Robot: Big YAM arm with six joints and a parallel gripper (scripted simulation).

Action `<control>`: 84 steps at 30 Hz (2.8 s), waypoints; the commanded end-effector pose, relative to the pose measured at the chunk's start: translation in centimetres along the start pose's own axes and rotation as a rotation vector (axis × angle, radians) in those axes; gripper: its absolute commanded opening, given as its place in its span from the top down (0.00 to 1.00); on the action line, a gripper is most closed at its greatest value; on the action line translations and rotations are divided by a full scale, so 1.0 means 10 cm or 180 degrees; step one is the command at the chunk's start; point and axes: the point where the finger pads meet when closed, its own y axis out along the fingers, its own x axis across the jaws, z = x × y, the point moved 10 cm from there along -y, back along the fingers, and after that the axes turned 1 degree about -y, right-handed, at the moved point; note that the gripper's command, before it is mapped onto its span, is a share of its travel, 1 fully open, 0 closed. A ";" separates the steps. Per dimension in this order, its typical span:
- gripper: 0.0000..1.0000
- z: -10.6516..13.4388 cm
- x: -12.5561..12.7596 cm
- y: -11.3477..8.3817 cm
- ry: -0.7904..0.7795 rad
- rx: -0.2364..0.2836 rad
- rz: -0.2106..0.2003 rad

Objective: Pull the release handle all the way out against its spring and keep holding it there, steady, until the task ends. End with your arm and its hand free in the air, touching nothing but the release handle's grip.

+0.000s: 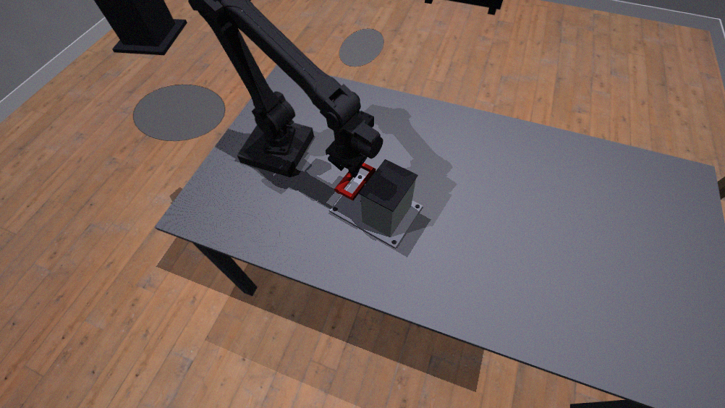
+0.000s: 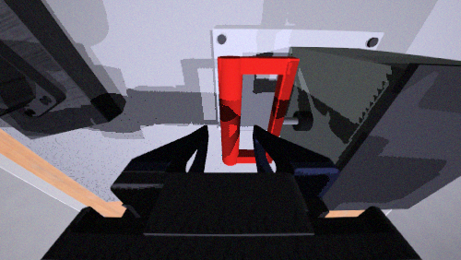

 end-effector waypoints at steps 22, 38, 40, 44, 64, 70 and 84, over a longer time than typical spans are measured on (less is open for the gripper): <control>0.53 0.05 -0.19 -0.04 0.0007 0.0008 0.0144; 0.53 0.06 -0.20 0.06 0.0007 0.0008 0.0144; 0.53 0.06 -0.20 0.07 0.0007 0.0008 0.0144; 0.53 0.06 -0.20 0.09 0.0007 0.0008 0.0144; 0.53 0.04 -0.09 0.26 0.0005 -0.0001 0.0072; 0.53 0.03 -0.06 0.30 0.0005 -0.0004 0.0048; 0.53 0.03 -0.03 0.32 0.0004 -0.0007 0.0025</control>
